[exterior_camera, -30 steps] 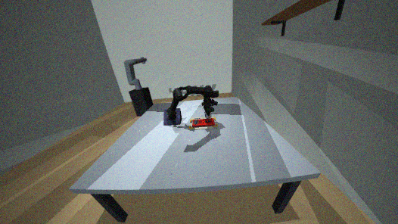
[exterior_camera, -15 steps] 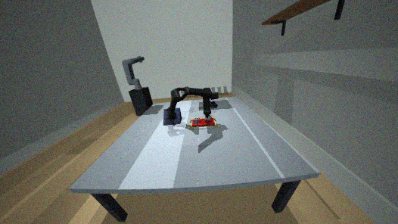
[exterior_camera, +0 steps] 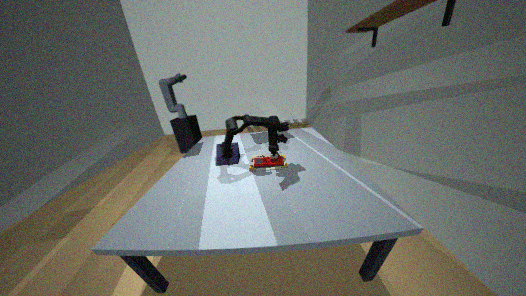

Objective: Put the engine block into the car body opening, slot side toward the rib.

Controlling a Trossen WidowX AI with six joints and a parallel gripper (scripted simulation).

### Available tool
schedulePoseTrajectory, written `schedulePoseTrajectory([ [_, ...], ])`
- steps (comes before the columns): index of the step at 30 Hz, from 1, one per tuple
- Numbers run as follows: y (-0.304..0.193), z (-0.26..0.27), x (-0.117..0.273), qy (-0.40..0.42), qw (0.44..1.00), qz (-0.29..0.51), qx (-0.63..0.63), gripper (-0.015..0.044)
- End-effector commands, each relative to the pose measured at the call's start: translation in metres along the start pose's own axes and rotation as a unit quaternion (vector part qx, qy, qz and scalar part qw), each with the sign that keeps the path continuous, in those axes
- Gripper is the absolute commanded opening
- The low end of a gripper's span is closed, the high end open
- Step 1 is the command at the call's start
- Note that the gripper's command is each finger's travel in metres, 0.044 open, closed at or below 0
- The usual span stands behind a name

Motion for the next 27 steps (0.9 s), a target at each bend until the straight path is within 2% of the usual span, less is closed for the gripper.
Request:
schedulePoseTrajectory([
  [1, 0.0001, -0.0005, 0.0001, -0.001, 1.000, -0.001, -0.001, 0.0159],
  [14, 0.0003, -0.0013, 0.0002, -0.001, 0.998, -0.001, 0.064, 0.0159],
  [27, 0.0005, -0.0013, -0.0012, -0.001, 0.999, -0.002, -0.041, 0.0159],
])
Point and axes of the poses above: the point midway between the two fingers, 35 mm back from their tips, its own x axis back along the fingers, its own z axis across the jaws, y = z × x, the point moved 8 cm from there along x, back along the fingers, and after that the axes turned 6 degrees about -x, right-handed, at the moved point
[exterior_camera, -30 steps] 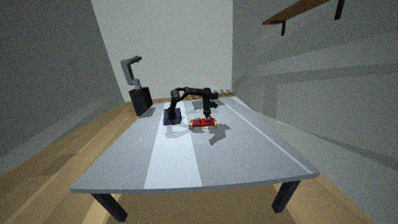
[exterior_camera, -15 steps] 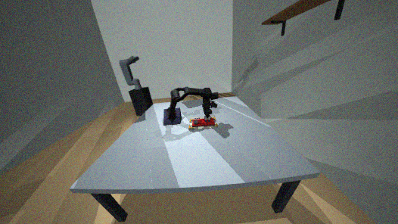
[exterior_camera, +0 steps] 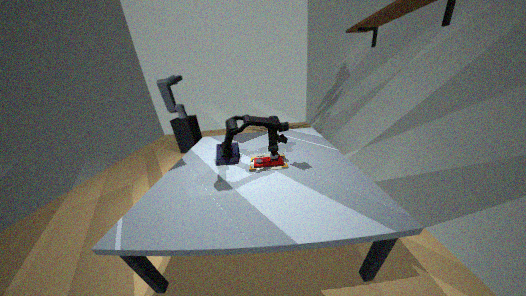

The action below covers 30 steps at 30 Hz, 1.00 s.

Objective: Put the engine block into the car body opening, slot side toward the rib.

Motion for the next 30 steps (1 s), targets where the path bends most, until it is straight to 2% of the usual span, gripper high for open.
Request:
schedulePoseTrajectory([
  [1, 0.0002, -0.0004, -0.0009, -0.001, 1.000, -0.001, -0.022, 0.0159],
  [12, 0.0000, -0.0003, -0.0035, -0.001, 0.998, -0.001, 0.066, 0.0159],
  [30, 0.0002, -0.0002, -0.0080, -0.001, 1.000, -0.001, 0.031, 0.0159],
])
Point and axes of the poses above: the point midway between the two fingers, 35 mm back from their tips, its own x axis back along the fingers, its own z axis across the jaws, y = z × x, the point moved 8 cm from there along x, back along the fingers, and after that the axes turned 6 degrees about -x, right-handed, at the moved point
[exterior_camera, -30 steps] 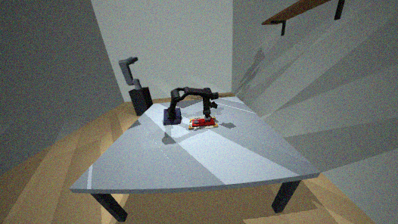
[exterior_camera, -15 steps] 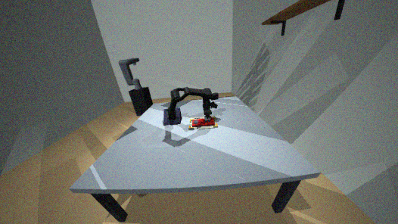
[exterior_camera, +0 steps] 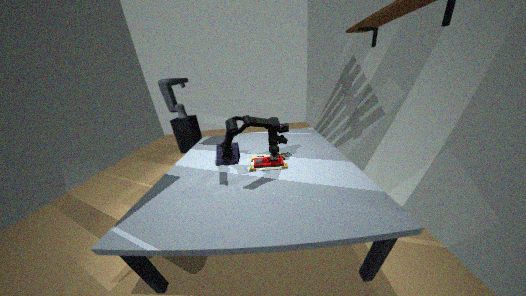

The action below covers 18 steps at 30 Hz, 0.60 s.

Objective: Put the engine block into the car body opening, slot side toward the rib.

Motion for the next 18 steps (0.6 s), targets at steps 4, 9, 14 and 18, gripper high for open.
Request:
schedulePoseTrajectory([
  [4, -0.0002, -0.0001, -0.0020, -0.002, 1.000, -0.001, 0.011, 0.0159],
  [9, -0.0001, -0.0001, -0.0033, -0.002, 1.000, -0.001, 0.012, 0.0159],
  [14, -0.0002, -0.0002, -0.0045, -0.002, 1.000, -0.001, 0.010, 0.0159],
  [18, -0.0002, -0.0002, -0.0055, -0.002, 1.000, -0.001, 0.010, 0.0159],
])
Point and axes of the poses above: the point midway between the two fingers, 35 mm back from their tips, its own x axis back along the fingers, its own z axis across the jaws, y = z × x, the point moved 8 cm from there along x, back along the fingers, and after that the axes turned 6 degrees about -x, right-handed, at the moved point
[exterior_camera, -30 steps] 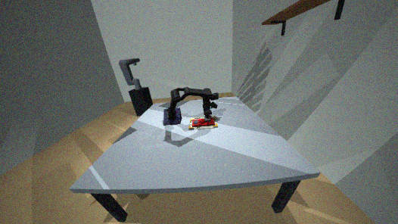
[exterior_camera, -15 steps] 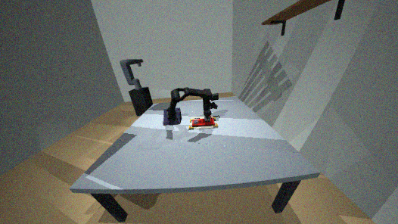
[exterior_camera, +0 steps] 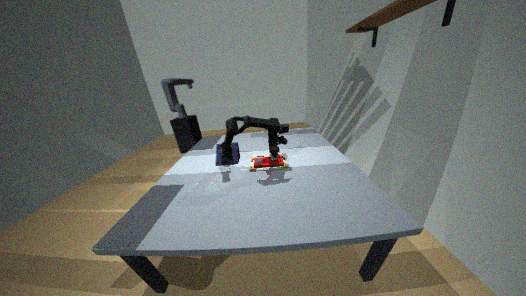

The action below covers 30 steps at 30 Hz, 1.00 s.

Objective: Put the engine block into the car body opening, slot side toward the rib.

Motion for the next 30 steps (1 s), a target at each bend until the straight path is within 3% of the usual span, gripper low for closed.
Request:
schedulePoseTrajectory([
  [1, -0.0002, -0.0001, -0.0013, -0.002, 1.000, -0.001, 0.002, 0.0159],
  [30, -0.0002, -0.0003, -0.0082, -0.002, 1.000, -0.001, 0.002, 0.0159],
])
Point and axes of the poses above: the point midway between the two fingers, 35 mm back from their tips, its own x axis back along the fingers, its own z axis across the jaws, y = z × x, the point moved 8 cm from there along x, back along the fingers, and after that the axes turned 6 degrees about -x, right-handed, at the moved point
